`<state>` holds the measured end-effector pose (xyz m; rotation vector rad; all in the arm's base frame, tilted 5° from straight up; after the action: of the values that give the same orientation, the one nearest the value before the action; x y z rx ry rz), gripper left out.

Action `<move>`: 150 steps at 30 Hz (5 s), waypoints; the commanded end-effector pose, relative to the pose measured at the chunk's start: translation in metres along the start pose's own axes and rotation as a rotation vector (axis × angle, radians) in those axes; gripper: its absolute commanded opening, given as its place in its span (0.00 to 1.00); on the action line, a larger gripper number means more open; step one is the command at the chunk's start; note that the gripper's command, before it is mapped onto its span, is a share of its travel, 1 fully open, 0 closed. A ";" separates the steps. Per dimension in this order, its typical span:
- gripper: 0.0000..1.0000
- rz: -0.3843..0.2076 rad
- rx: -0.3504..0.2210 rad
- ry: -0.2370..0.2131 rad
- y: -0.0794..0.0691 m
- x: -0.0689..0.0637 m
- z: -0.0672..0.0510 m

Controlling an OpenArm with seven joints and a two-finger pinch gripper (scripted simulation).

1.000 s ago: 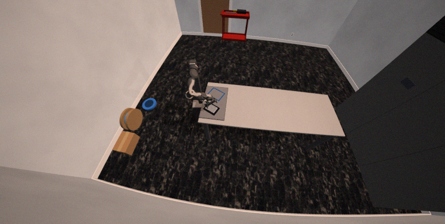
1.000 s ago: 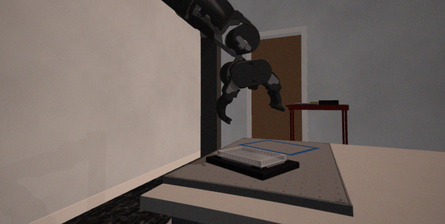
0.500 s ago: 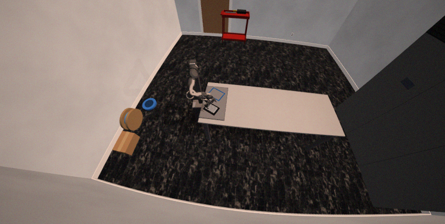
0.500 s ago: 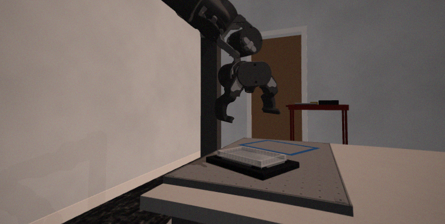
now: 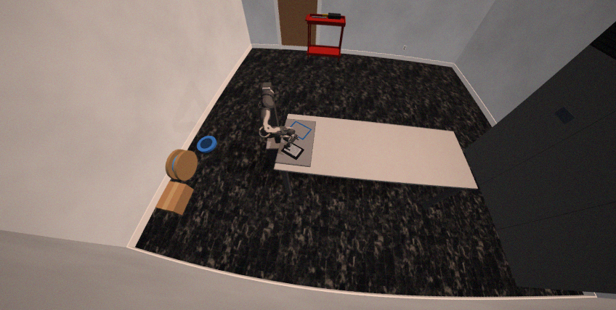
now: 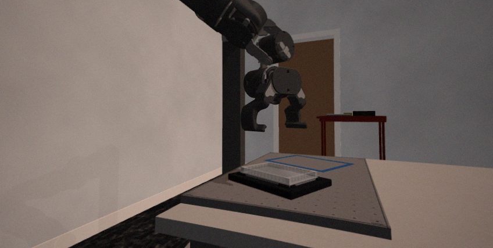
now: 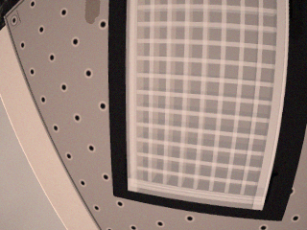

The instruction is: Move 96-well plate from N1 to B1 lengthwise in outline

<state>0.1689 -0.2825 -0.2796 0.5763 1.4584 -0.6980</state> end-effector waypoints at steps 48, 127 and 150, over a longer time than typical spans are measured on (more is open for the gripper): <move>0.77 -0.009 -0.005 -0.002 0.001 0.066 0.002; 0.77 -0.015 -0.002 -0.003 -0.002 0.084 0.002; 0.07 -0.008 -0.005 -0.001 0.000 0.084 0.002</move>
<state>0.1679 -0.2902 -0.3635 0.5657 1.4633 -0.7010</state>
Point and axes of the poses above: the point where the finger pads meet when closed, its own x axis out along the fingers, its own y axis across the jaws, z = x × y, the point moved 3 cm from there along -x, back along the fingers, and after that the axes turned 12 degrees about x, right-handed, at the moved point
